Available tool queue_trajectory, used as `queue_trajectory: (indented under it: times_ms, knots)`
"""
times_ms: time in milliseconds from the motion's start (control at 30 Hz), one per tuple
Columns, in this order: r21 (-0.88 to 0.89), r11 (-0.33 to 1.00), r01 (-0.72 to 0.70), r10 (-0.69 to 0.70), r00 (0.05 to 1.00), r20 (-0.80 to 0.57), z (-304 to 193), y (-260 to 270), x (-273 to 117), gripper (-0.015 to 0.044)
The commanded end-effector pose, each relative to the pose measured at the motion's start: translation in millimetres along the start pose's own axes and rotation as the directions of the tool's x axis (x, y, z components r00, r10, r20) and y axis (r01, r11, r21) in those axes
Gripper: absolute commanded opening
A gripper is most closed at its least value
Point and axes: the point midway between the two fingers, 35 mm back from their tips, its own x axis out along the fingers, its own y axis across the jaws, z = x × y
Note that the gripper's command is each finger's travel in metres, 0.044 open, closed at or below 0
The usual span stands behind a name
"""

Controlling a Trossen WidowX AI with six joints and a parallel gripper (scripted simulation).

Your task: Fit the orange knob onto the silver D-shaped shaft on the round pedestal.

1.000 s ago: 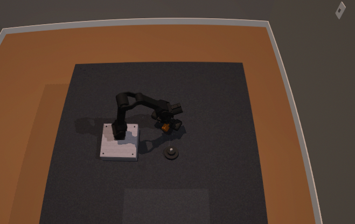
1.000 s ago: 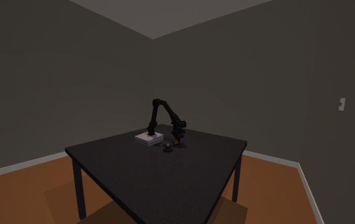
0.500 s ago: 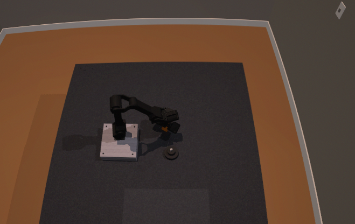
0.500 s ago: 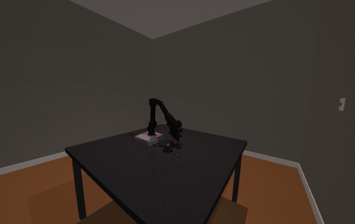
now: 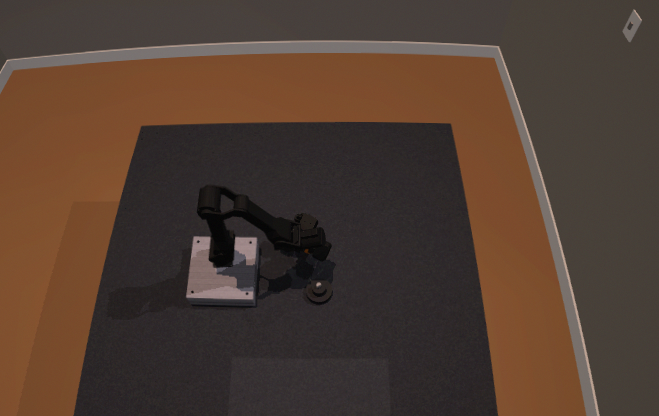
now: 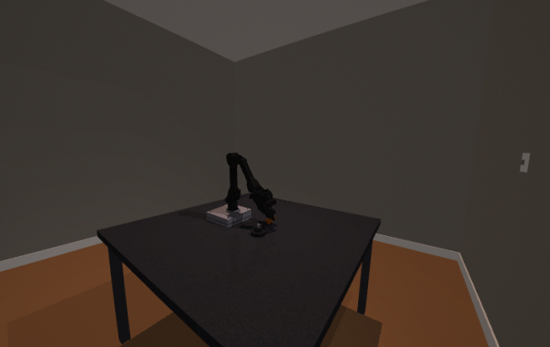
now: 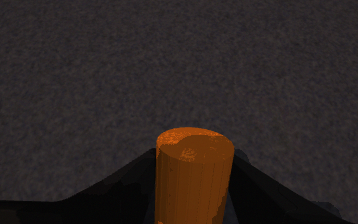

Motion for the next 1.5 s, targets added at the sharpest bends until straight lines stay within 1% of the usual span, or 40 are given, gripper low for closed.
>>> queue_trajectory:
  times_ms: [0, 400, 867, 1000, 1167, 1267, 1467]
  knots:
    - [-0.005, 1.000, -0.001, 0.001, 0.998, 0.062, -3.5, 1.3, -3.0, 0.0181]
    - [-0.005, 1.000, -0.003, 0.004, 0.966, 0.257, -15.1, 1.5, -10.2, 0.0181]
    - [-0.005, 1.000, -0.005, 0.007, 0.881, 0.473, -30.1, 2.0, -15.7, 0.0181]
    - [-0.005, 1.000, -0.004, 0.005, 0.902, 0.432, -28.6, 1.8, -16.7, 0.0181]
    - [-0.005, 1.000, -0.004, 0.005, 0.906, 0.424, -30.9, 1.8, -19.5, 0.0181]
    - [0.000, 1.000, -0.011, 0.010, 0.902, 0.431, -29.7, 2.9, -17.3, 0.0260]
    - [0.000, 1.000, -0.011, 0.010, 0.902, 0.431, -29.7, 2.9, -17.3, 0.0260]
